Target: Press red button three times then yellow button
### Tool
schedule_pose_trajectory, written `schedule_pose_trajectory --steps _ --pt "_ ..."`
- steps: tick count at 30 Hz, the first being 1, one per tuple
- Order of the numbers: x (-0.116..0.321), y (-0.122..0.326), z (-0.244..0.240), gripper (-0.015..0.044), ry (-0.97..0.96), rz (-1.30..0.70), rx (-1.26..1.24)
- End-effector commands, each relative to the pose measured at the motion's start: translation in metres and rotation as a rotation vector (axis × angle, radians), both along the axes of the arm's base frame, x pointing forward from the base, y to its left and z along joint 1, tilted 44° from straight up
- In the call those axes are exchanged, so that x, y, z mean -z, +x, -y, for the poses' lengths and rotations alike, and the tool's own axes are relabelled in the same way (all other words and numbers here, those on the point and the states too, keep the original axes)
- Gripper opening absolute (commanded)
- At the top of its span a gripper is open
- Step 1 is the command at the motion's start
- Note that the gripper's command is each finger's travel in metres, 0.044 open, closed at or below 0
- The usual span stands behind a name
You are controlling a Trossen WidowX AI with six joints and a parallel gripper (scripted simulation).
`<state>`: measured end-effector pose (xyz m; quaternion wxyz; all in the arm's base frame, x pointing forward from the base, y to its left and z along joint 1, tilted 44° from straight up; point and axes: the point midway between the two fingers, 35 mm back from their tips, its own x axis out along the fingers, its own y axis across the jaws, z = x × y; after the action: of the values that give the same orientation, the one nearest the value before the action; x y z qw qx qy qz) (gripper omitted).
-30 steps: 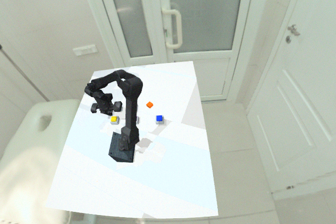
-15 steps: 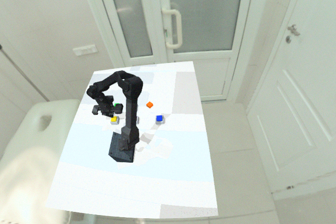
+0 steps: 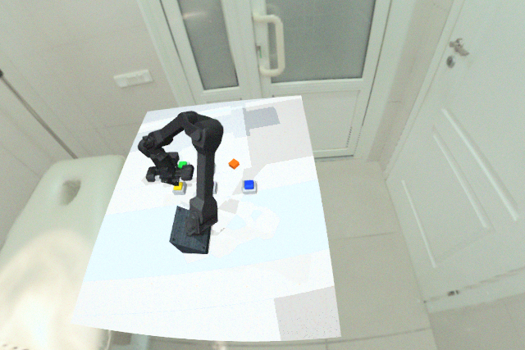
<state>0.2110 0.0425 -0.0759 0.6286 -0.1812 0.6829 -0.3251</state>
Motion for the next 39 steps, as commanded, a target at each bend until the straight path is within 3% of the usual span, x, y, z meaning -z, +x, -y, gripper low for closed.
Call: schedule_pose_trajectory --steps 1,17,25,39 --pt "0.0 -0.003 0.003 0.002 -0.007 -0.008 -0.004" --pt "0.0 -0.003 0.003 0.002 -0.007 -0.008 -0.004" --pt "-0.023 0.002 -0.019 0.002 -0.005 -0.008 -0.004" --pt "-0.009 0.069 -0.112 0.0387 0.002 -0.003 -0.004"
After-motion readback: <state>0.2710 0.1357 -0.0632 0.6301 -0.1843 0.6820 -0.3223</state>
